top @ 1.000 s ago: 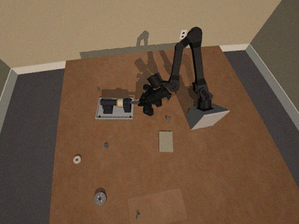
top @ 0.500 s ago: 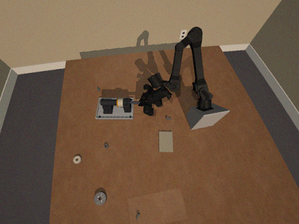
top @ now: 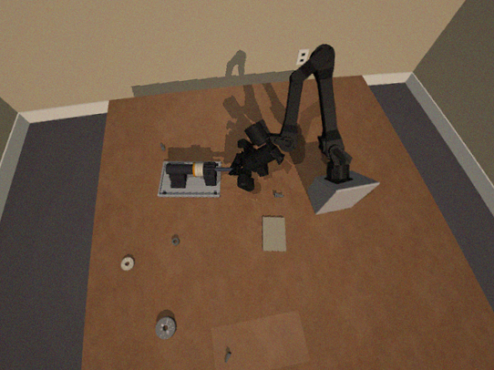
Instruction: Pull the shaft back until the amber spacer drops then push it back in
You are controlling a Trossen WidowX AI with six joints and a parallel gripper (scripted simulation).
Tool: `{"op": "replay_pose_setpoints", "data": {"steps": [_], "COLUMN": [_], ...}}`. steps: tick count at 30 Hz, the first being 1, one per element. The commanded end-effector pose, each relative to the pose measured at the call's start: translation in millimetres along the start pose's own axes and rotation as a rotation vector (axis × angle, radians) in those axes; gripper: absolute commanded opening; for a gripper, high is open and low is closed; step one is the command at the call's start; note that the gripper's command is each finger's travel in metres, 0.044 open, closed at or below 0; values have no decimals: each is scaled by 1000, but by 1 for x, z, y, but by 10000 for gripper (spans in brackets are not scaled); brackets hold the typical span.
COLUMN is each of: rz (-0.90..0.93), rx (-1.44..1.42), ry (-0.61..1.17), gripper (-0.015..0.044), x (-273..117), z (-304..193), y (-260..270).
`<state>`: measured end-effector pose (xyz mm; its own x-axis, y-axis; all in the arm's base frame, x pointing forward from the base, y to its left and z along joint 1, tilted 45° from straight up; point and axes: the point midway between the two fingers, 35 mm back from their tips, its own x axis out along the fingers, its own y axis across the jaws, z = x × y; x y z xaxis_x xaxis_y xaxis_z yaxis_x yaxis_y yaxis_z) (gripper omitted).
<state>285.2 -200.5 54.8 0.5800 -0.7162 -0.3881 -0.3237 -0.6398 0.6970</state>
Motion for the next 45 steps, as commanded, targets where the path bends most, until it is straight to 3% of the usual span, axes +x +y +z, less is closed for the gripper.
{"op": "replay_pose_setpoints", "data": {"steps": [1, 45], "rz": [1, 1], "rx": [-3, -3], "ry": [0, -1], "gripper": [0, 0], "x": [-2, -5], "z": [1, 5], "y": [0, 0]}}
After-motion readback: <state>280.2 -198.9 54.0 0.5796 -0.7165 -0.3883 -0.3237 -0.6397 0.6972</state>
